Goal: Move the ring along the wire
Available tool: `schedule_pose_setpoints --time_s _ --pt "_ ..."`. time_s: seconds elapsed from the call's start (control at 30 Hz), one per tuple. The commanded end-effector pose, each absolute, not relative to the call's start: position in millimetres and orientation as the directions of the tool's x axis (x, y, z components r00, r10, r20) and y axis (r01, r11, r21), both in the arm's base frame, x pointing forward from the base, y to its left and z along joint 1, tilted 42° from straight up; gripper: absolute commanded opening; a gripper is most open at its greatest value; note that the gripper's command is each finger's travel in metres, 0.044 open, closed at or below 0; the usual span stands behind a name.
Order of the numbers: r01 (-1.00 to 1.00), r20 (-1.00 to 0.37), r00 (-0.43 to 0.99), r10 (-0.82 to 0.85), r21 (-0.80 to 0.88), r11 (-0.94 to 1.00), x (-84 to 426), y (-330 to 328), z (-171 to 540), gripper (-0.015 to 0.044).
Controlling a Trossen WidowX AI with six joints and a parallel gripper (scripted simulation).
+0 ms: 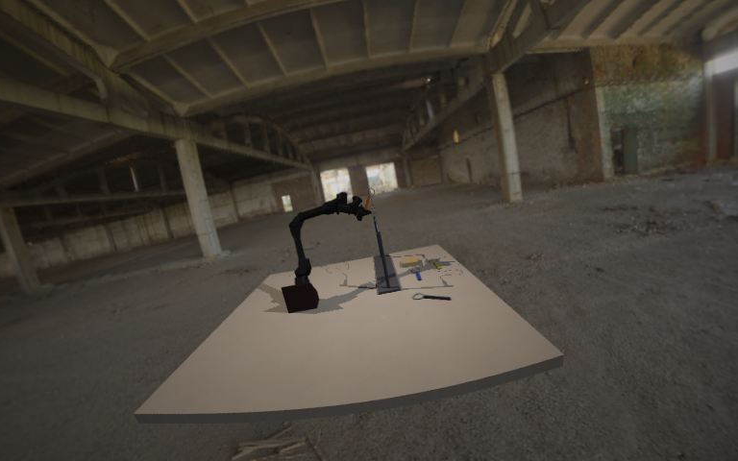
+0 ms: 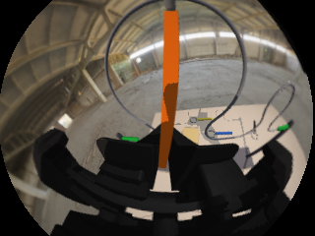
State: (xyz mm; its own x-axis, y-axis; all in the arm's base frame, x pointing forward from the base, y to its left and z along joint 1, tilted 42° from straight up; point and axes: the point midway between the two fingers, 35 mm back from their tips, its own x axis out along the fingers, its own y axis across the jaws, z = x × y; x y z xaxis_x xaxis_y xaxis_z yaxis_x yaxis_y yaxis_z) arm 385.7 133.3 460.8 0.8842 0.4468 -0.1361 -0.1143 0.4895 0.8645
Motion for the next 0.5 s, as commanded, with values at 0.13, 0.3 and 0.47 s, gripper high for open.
schedule_pose_setpoints --time_s 0.13,0.3,0.47 --pt "-0.110 -0.094 0.883 0.459 0.910 0.399 384.6 135.5 463.7 -0.0150" --pt "-0.107 -0.068 0.884 0.463 0.934 0.342 384.6 136.4 465.8 -0.0150" --pt "-0.105 -0.041 0.885 0.465 0.953 0.283 384.6 137.3 468.0 -0.0150"
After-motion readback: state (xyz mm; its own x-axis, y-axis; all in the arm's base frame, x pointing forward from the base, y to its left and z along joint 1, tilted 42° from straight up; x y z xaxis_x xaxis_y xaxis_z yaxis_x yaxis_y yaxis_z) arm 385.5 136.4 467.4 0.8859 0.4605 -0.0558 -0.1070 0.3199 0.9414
